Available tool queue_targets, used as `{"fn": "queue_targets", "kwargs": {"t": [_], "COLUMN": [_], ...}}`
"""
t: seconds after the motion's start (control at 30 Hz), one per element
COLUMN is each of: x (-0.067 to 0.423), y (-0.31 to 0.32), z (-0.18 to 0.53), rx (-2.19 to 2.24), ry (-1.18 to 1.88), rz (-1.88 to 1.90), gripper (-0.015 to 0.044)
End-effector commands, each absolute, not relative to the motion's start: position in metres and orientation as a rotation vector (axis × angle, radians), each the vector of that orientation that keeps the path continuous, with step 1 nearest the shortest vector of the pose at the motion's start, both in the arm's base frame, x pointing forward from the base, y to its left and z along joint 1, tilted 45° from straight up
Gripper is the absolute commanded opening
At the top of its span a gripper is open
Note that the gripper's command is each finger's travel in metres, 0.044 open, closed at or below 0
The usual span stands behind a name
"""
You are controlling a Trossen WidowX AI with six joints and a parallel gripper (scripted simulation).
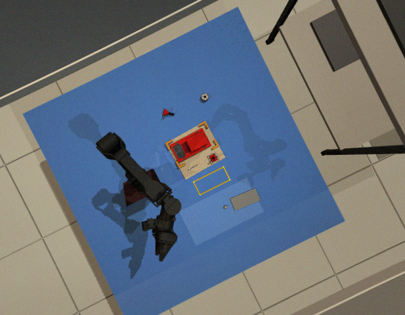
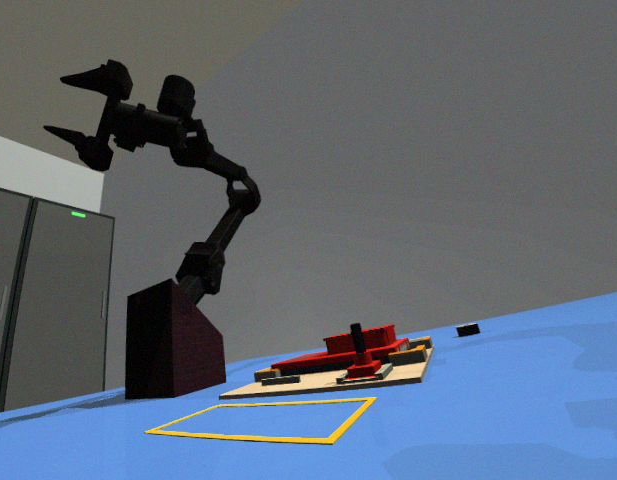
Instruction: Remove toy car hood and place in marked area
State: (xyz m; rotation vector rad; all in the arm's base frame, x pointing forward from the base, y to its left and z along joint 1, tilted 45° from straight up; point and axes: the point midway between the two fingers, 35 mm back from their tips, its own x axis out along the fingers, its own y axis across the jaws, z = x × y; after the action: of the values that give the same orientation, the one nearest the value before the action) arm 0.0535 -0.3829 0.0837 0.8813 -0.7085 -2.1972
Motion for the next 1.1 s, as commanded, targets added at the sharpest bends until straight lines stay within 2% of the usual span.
{"fn": "queue_targets", "kwargs": {"t": [0.0, 0.43, 0.73, 1.07], "x": [0.075, 0.201, 0.278, 0.326], "y": [-0.382, -0.34, -0.268, -0.176], "z": [0.082, 0.043, 0.021, 0.01], "rx": [0.909, 0.98, 0.92, 0.795], "ry": [-0.605, 0.205, 0.687, 1.043], "rz": [-2.142, -1.715, -1.28, -0.811], "gripper": [0.044, 0.044, 0.044, 0.044]}}
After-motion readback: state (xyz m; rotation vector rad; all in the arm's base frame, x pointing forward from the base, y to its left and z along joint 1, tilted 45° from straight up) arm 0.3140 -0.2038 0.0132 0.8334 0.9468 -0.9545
